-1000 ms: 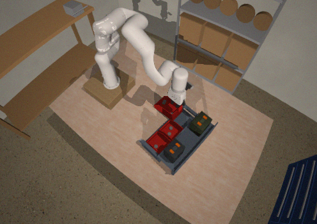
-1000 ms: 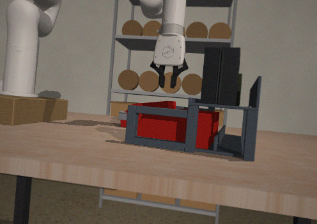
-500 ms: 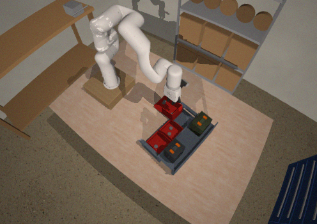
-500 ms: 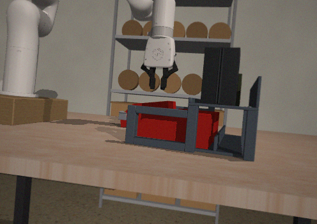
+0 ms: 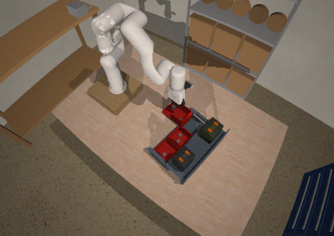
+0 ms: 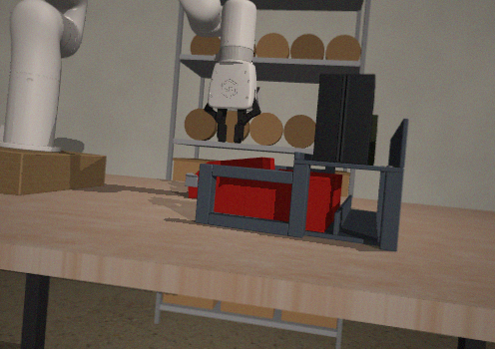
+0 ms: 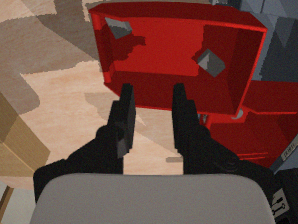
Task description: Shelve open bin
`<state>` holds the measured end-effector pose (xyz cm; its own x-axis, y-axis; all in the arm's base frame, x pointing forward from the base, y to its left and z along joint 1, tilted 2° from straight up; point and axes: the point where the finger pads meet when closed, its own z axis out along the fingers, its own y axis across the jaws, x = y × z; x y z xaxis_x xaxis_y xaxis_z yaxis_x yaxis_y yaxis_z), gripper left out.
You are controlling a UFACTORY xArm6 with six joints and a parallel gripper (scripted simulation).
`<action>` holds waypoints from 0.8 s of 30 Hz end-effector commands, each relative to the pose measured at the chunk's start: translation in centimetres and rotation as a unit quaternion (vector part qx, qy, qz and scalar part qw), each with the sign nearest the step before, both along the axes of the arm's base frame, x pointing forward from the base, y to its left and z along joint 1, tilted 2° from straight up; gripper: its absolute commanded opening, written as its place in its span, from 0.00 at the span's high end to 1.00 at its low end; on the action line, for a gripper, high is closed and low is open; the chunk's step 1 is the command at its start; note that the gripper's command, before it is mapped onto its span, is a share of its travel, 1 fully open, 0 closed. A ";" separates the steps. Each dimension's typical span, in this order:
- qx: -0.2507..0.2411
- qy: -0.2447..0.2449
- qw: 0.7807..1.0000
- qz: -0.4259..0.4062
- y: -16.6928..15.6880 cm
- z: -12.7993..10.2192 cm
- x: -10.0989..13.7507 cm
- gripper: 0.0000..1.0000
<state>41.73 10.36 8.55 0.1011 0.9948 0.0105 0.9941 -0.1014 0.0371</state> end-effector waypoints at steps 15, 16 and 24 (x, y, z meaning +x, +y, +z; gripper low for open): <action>0.000 -0.001 1.000 0.000 0.6 -1.5 -5.3 0.67; 0.000 -0.001 1.000 0.000 0.7 -1.8 -6.0 0.67; 0.000 0.000 1.000 0.000 0.9 -2.4 -8.1 0.67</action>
<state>33.84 11.10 6.01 0.0996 0.9950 0.0081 0.9946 -0.0998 0.0298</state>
